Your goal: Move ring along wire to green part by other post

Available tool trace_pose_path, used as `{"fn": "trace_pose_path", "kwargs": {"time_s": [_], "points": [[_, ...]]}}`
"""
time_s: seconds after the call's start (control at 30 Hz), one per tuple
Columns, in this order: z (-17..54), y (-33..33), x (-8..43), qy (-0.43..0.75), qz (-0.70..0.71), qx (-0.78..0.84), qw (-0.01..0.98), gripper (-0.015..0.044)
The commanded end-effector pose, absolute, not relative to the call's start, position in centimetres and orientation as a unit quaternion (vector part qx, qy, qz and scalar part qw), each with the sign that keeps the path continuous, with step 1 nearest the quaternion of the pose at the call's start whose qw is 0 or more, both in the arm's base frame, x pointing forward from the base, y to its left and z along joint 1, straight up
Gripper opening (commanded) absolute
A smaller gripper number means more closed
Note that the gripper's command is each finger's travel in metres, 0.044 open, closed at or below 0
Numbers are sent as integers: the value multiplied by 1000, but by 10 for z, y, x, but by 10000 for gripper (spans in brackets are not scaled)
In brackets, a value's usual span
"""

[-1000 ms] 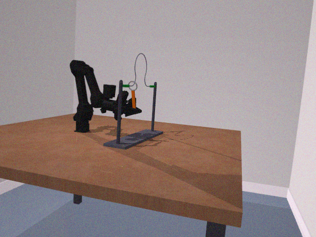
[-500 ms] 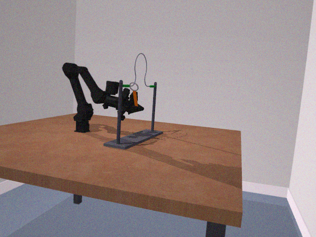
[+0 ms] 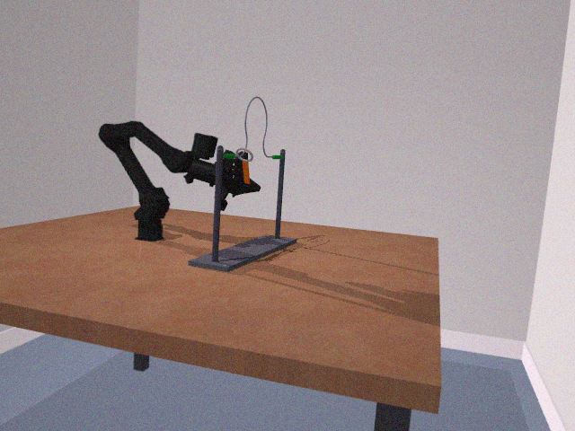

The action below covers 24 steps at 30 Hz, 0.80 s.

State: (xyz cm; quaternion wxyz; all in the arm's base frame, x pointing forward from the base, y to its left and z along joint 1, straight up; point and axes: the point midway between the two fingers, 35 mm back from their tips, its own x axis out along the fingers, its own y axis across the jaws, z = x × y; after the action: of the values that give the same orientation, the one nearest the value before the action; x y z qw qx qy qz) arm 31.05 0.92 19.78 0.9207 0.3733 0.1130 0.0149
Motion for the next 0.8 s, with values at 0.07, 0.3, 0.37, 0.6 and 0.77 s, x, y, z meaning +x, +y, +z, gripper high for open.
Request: {"fn": "trace_pose_path", "kwargs": {"time_s": [0.07, 0.3, 0.37, 0.6, 0.77], "points": [[214, 19, 303, 128, 37, 409, 903, -150], [226, 27, 296, 151, 57, 446, 880, -150], [230, 29, 295, 157, 63, 456, 874, -150], [242, 35, 288, 177, 86, 490, 849, -150], [250, 38, 283, 190, 101, 511, 832, -150]]}}
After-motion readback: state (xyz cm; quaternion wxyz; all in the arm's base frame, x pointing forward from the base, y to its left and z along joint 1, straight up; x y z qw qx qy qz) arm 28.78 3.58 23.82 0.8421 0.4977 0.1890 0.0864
